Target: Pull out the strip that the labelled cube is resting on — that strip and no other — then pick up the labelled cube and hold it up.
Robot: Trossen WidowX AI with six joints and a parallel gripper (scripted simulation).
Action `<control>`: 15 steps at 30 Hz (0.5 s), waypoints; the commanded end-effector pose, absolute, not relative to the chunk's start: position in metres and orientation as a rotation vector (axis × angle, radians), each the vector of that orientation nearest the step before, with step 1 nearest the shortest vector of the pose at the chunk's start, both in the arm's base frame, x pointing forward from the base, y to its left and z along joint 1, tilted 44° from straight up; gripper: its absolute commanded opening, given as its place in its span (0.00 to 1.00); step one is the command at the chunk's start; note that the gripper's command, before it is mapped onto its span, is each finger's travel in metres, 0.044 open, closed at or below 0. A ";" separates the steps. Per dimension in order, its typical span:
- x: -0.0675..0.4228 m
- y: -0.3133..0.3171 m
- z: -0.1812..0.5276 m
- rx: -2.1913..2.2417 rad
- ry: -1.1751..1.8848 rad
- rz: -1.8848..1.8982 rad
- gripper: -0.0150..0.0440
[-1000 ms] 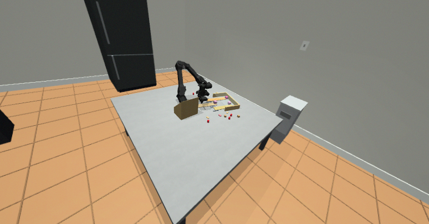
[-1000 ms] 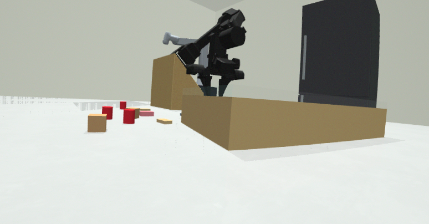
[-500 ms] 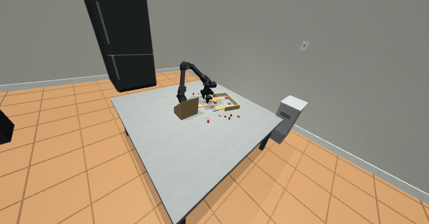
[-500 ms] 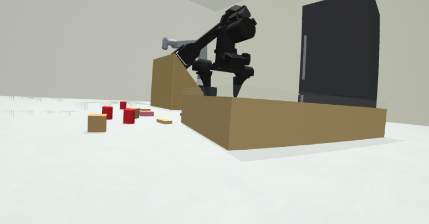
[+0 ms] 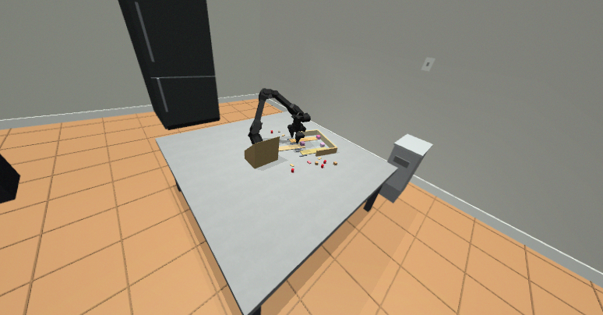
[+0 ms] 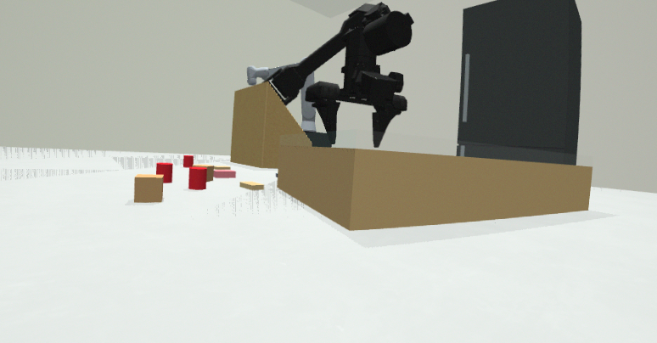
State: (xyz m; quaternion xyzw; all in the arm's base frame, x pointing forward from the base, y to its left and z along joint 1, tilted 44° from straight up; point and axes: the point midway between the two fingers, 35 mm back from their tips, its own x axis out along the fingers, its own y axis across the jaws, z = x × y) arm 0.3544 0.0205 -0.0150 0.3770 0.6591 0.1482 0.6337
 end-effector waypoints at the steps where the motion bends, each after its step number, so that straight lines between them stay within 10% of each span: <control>1: 0.369 0.015 -0.017 0.856 1.508 0.341 1.00; 15: 0.416 -0.002 -0.021 0.854 1.505 0.341 1.00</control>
